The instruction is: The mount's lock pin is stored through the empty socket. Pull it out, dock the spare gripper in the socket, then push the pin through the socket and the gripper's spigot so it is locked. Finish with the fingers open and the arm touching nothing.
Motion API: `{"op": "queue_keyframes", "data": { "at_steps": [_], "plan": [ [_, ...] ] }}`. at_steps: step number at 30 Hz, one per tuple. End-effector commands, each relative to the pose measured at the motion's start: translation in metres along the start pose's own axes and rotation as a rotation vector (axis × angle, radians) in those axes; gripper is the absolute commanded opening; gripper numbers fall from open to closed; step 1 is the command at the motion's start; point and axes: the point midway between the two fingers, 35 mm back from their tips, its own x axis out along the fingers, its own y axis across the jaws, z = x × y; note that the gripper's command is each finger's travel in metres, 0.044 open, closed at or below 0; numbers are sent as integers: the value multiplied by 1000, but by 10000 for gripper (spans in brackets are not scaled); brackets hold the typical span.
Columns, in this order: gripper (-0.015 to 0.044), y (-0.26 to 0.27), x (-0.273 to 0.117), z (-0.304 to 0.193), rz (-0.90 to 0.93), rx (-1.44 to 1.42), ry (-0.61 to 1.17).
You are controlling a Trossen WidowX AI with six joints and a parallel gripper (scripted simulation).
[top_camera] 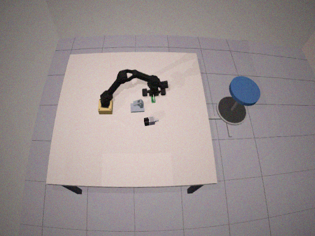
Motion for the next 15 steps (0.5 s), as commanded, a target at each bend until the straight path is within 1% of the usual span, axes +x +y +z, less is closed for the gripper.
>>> {"op": "queue_keyframes", "data": {
  "at_steps": [1,15],
  "plan": [
    [0,1,8,-1,1,-3,0],
    [0,1,11,-2,0,-3,0]
  ]
}}
